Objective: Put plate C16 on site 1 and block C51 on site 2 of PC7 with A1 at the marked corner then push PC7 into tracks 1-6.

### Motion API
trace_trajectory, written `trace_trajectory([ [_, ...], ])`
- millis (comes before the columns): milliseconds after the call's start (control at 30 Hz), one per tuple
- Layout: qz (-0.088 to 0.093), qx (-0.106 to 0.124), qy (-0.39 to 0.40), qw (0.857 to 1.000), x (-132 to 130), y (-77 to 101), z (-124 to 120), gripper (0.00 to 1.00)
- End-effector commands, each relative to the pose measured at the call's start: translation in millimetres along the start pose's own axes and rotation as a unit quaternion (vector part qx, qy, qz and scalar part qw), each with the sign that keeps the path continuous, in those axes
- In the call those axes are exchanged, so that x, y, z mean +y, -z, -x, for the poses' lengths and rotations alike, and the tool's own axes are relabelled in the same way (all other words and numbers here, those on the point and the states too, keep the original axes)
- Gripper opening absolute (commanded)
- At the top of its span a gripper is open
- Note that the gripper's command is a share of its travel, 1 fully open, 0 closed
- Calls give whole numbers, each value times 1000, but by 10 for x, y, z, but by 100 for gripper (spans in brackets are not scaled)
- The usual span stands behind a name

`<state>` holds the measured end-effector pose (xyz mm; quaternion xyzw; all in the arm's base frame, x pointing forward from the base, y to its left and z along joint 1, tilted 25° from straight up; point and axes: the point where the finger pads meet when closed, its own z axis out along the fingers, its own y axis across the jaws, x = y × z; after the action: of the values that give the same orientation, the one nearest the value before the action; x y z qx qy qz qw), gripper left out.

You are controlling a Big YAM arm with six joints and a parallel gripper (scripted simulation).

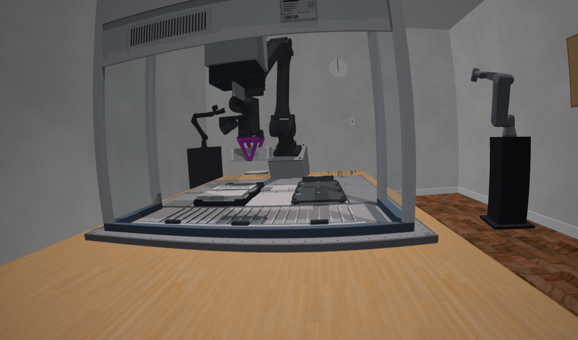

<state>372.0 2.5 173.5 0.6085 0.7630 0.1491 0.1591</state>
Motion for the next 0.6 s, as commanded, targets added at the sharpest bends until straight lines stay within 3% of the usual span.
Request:
trace_trajectory([
  [0, 20, 1, -9, 1000, 269, 160, -130, 0],
  [267, 17, 2, -9, 1000, 363, 140, -361, 0],
  [300, 26, 2, -10, 1000, 369, 209, -399, 0],
  [367, 17, 3, -10, 1000, 412, 141, -477, 0],
  [567, 17, 4, -10, 1000, 510, 143, -708, 0],
])
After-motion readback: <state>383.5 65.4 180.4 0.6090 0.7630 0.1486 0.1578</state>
